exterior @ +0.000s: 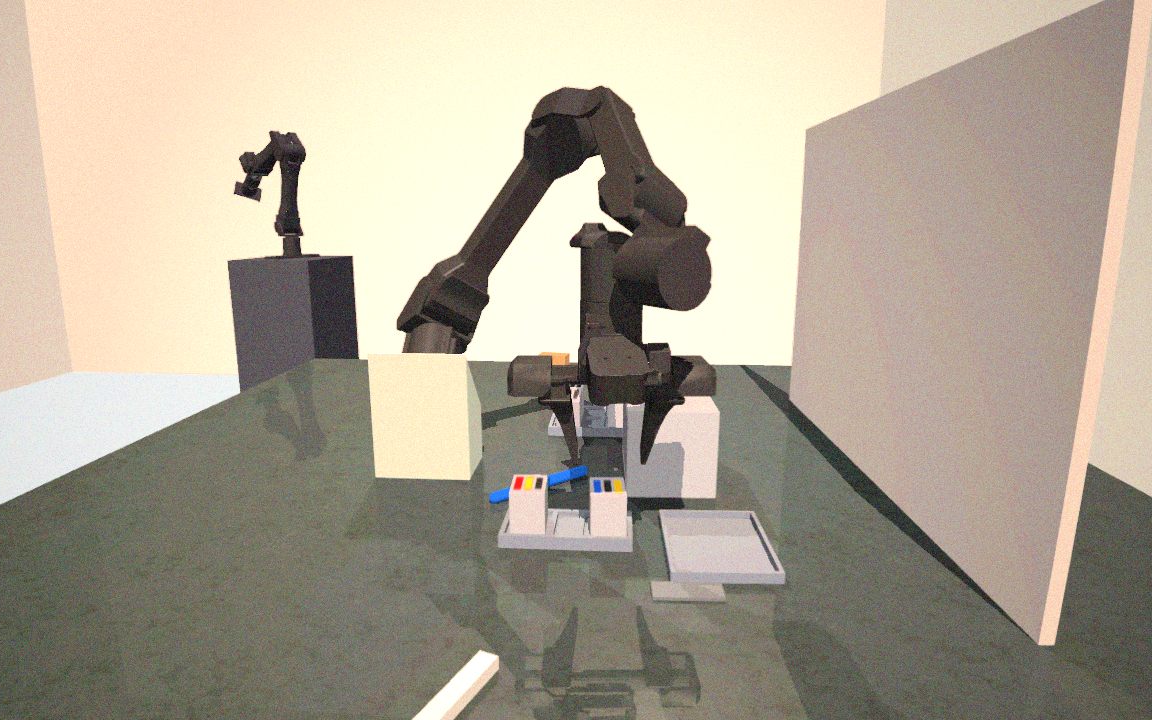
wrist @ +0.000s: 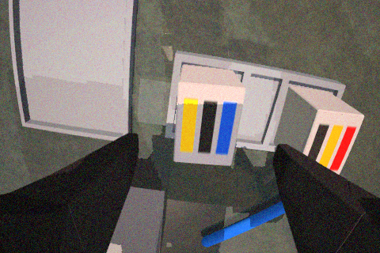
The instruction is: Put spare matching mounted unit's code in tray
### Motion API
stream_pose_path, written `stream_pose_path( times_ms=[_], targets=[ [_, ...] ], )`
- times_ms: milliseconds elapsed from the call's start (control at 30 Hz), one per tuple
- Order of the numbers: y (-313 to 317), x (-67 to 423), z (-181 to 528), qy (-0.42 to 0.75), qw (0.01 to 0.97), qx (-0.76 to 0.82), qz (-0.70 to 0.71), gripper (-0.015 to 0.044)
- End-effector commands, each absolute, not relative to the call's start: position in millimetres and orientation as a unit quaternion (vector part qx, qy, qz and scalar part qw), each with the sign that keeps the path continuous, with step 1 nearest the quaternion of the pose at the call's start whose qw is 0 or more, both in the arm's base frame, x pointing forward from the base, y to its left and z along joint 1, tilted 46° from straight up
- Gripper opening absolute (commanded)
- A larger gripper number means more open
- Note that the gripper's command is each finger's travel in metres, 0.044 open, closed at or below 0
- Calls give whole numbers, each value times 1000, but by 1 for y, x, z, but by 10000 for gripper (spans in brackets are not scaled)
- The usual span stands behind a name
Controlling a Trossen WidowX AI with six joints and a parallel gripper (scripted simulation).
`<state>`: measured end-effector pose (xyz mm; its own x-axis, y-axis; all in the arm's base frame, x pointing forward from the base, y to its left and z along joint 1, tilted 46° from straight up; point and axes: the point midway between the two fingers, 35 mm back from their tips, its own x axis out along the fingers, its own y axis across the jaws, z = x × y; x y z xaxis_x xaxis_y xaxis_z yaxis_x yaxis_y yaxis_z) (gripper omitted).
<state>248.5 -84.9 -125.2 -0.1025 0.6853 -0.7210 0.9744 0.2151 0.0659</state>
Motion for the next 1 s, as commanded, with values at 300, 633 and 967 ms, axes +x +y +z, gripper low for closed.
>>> stream_pose_path(
  times_ms=[300, 633, 967],
  targets=[
    [-69, 246, -141, 708, 320, 589, -222, 300],
    [-57, 244, -152, 708, 320, 589, -222, 300],
    [-45, 240, -163, 709, 319, 589, -221, 300]
  ],
)
